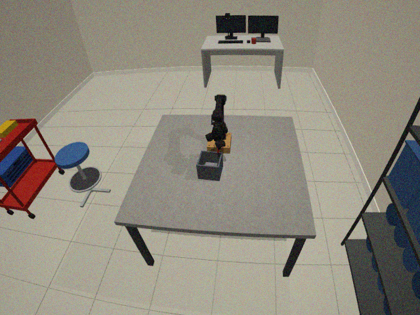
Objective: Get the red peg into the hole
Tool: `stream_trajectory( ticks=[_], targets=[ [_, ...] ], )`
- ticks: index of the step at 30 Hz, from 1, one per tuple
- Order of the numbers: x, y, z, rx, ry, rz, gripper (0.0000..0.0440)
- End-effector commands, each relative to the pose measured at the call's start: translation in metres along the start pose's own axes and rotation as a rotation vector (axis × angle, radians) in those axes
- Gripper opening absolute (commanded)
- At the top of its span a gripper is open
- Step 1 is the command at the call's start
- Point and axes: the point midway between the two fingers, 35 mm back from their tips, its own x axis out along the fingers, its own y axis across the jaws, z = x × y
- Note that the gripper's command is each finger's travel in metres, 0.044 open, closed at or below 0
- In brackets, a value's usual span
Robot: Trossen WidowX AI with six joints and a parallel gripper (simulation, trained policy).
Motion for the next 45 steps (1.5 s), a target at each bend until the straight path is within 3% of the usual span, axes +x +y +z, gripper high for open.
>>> stream_trajectory(
  ticks=[1, 22, 45],
  targets=[
    [0.003, 0.002, 0.008, 0.000, 0.000, -0.011, 0.0000],
    [0.042, 0.007, 0.053, 0.003, 0.015, -0.060, 0.0000],
    [0.101, 0.018, 0.066, -0.072, 0.059, -0.068, 0.0000]
  ],
)
